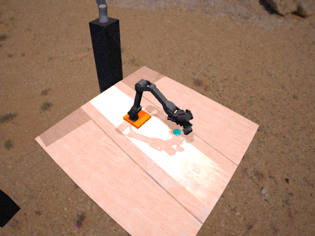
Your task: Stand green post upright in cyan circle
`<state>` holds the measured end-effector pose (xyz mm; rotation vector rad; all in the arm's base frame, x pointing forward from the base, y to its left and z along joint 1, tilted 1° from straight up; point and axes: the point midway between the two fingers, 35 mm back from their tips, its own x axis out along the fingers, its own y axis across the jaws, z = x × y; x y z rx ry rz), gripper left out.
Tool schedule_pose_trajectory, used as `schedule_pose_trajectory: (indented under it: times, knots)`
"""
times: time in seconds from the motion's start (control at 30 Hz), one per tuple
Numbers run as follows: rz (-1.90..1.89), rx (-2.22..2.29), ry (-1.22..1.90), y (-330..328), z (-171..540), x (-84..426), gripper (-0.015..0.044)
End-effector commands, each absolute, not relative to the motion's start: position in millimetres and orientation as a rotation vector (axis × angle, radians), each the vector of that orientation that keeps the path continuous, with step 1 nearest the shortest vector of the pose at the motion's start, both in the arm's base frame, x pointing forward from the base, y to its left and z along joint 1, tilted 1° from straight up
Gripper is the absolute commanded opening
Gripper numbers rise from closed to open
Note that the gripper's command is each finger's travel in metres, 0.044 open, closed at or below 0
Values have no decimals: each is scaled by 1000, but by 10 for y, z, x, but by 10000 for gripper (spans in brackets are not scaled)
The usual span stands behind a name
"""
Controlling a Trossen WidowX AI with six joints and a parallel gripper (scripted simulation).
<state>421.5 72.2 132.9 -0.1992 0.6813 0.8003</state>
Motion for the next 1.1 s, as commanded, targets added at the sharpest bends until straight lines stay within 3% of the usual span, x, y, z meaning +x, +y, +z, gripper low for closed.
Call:
schedule_pose_trajectory:
  times: [0.0, 1.07]
  knots:
    - [804, -177, 660, 705, 1320, 4199, 23]
    - [844, -97, 480, 619, 1372, 4134, 23]
